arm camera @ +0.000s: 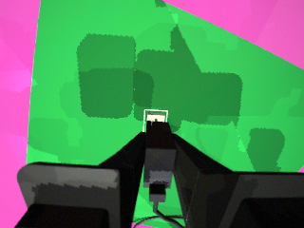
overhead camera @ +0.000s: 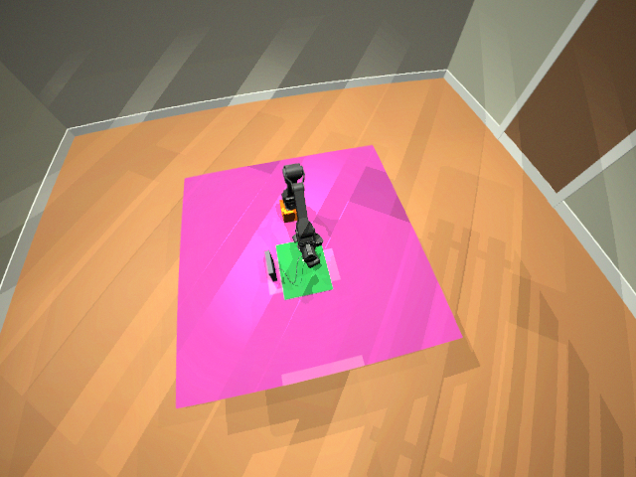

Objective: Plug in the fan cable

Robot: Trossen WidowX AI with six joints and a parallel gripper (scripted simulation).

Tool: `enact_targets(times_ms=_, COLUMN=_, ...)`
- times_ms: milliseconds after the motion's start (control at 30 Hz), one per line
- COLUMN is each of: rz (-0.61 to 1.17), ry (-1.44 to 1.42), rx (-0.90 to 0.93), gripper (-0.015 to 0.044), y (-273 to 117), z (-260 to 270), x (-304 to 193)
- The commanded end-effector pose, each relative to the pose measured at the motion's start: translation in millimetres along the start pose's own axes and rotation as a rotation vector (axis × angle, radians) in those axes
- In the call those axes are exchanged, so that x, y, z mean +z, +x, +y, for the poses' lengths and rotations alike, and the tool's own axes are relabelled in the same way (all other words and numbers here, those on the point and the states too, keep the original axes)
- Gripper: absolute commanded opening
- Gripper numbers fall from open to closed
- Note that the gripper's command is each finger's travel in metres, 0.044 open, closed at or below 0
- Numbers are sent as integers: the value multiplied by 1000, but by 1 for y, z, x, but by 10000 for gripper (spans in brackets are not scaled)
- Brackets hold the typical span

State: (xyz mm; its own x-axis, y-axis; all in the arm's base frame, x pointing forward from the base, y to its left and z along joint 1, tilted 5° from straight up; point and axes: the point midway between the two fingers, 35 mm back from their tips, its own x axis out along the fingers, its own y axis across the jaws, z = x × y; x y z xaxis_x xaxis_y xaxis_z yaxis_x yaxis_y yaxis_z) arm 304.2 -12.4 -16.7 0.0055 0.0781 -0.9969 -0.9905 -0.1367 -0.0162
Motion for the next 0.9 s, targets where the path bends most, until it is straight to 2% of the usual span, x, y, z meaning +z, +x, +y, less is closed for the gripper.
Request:
enact_targets(times_ms=0, rz=-1, ry=5, rx=4, gripper=0, y=4, z=1, x=0)
enact_targets(times_ms=867, rz=-1, ry=5, rx=4, gripper=0, y=16, z=1, x=0)
